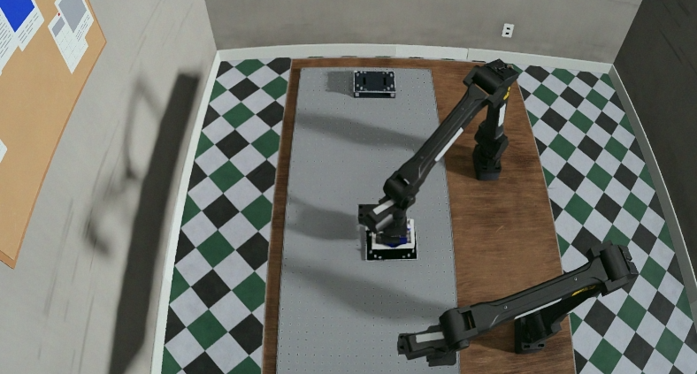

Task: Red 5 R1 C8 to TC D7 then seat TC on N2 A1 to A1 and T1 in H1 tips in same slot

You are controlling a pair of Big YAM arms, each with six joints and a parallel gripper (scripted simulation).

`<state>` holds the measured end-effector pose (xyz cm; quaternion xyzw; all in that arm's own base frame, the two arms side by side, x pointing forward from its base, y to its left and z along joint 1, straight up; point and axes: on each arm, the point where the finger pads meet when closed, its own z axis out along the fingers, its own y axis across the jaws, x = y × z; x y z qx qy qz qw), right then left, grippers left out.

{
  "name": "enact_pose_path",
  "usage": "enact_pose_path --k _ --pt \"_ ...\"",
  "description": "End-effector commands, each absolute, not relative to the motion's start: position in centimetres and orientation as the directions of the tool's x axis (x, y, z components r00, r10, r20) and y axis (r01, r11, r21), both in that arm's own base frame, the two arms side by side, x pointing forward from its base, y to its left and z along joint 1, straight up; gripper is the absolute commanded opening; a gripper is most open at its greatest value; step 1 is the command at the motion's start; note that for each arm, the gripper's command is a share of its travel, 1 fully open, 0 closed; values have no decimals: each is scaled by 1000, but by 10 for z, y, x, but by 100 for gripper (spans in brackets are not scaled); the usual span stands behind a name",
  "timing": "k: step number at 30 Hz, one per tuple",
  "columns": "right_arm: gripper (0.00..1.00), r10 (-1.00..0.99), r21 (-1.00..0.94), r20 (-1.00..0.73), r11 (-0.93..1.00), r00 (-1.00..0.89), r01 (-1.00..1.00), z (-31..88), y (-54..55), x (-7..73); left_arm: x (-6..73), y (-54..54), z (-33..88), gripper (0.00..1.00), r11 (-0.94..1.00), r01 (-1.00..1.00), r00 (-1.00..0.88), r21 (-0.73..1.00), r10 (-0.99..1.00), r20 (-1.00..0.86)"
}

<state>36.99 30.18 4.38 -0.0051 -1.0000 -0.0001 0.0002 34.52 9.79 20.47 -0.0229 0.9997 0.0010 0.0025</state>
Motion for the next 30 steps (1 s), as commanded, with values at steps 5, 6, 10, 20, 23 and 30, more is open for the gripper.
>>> enact_pose_path --k 5,6,10,20,23,30 --pt "0 15 35 -42 999 -999 13 79 318 385 355 100 216 24 999 -51 -998 8 -51 -35" --pt "0 15 39 -47 999 -999 13 83 319 385 355 100 216 24 999 -51 -998 8 -51 -35" --pt "0 15 45 -53 999 -998 12 93 319 385 355 100 216 24 999 -51 -998 8 -51 -35" --pt "0 11 22 -26 1000 -1000 11 74 311 380 355 100 216 24 999 -51 -998 8 -51 -35" --pt "0 32 8 -12 999 -999 32 73 277 378 355 100 216 24 999 -51 -998 8 -51 -35" --pt "0 32 27 -38 999 -999 31 75 282 407 355 100 216 24 999 -51 -998 8 -51 -35"
